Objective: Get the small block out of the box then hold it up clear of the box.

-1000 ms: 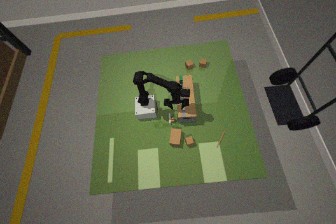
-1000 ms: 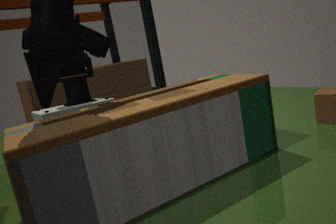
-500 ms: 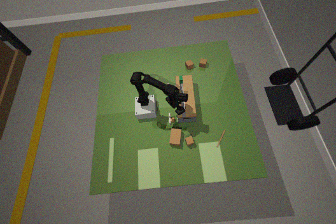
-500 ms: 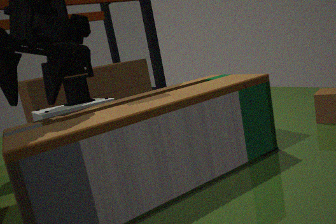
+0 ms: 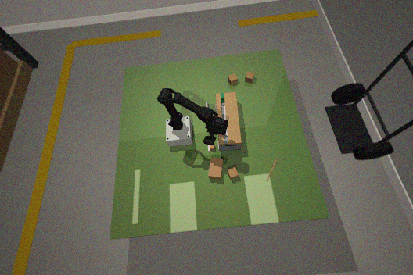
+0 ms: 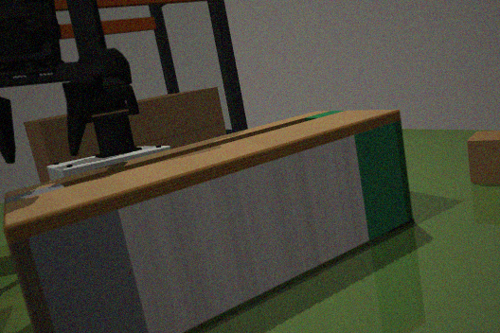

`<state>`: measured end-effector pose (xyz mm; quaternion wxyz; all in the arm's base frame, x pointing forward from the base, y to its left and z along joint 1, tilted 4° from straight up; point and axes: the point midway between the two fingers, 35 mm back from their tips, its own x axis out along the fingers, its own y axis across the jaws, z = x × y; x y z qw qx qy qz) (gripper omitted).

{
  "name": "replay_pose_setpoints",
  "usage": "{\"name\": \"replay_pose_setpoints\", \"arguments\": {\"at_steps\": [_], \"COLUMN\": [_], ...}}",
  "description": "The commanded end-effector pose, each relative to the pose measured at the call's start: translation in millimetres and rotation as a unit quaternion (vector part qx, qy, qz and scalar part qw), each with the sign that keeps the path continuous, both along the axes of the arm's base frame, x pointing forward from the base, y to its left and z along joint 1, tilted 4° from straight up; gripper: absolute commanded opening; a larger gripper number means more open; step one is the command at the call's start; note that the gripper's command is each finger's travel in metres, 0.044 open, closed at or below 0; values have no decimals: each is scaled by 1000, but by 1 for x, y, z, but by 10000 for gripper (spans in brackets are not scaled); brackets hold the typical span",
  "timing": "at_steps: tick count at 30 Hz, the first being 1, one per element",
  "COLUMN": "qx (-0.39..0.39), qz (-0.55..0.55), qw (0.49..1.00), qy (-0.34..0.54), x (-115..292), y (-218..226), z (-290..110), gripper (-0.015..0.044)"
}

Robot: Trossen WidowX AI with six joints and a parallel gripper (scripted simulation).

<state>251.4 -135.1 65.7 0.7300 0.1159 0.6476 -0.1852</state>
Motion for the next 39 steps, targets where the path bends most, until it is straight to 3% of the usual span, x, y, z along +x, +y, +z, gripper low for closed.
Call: {"name": "replay_pose_setpoints", "arguments": {"at_steps": [1, 14, 31, 39], "qx": [94, 172, 238, 239], "qz": [-442, -742, -950, -952], "qw": [888, 638, 182, 175], "qy": [-88, -113, -83, -82], "x": [-10, -19, -28, -28], "y": [-7, -13, -19, -19], "z": [5, 7, 10, 10], "gripper": [285, 285, 285, 285]}}
